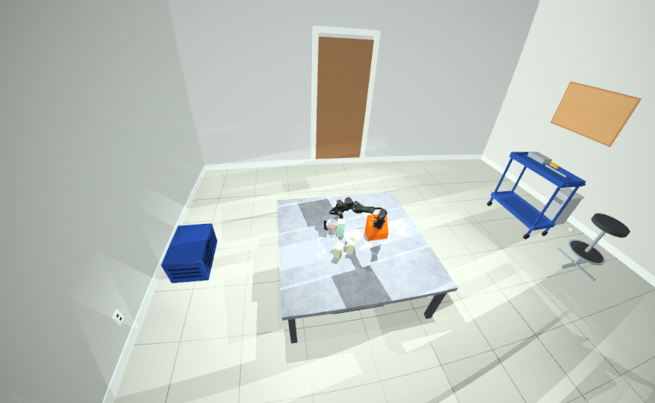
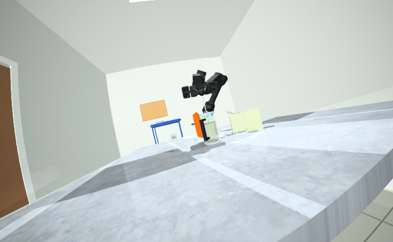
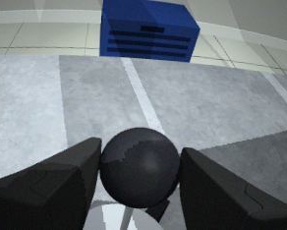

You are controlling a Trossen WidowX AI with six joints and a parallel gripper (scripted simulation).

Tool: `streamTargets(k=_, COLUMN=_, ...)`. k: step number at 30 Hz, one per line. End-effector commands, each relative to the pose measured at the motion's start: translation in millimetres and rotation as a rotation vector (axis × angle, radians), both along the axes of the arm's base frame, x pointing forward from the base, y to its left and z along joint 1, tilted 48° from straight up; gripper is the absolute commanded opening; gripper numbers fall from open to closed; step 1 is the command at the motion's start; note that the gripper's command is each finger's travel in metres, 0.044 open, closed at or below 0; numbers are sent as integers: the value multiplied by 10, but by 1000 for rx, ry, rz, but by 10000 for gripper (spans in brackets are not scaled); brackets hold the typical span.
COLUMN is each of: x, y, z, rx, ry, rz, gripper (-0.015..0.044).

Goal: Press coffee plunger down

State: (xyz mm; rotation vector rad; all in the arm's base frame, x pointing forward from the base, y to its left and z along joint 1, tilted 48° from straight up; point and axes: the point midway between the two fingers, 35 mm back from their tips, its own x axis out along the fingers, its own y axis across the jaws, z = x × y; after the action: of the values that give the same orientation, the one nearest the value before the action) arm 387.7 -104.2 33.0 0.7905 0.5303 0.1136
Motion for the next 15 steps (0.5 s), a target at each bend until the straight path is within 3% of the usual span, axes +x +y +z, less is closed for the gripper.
streamTargets(k=1, x=-78, y=248, z=-252, rx=39, ry=63, rz=40, gripper=123)
streamTargets(k=15, x=-52, y=424, z=-403, rx=42, ry=59, rz=39, gripper=123)
